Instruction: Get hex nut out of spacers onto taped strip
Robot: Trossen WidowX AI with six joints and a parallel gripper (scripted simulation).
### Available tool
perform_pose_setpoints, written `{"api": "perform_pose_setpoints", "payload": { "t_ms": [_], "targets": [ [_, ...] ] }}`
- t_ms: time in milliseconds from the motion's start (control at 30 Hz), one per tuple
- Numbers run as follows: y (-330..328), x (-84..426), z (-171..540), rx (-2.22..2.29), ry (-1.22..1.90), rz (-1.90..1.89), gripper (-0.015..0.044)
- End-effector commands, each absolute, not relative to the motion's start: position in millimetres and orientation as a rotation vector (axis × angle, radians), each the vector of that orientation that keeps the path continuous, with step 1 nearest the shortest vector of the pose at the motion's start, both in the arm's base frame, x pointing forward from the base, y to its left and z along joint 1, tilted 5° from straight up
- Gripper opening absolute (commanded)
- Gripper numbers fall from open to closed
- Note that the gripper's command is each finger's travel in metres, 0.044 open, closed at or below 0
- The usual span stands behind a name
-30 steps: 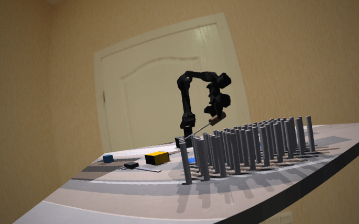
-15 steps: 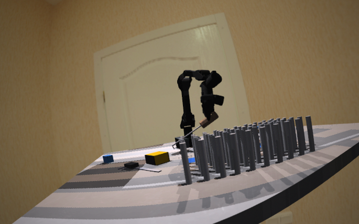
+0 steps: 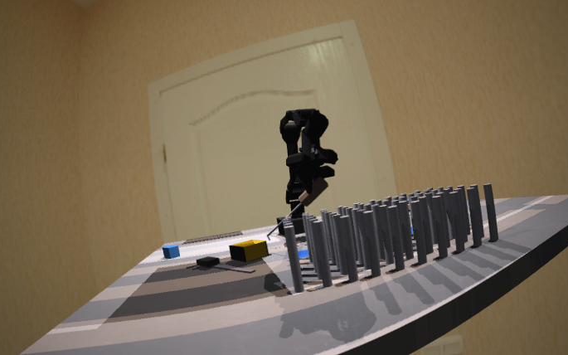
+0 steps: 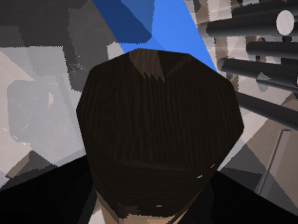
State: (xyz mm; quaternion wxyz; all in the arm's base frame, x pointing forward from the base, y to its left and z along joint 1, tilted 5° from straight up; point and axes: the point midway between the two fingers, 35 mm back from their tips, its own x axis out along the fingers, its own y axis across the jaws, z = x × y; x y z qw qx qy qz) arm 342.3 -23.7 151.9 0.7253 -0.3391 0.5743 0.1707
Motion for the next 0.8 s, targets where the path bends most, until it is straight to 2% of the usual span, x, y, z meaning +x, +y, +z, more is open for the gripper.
{"api": "perform_pose_setpoints", "payload": {
  "t_ms": [0,767],
  "targets": [
    [-39,345,151,-0.619,1.291,0.300,0.0000],
    [-131,337,147,0.101,1.344,-0.135,0.0000]
  ]
}}
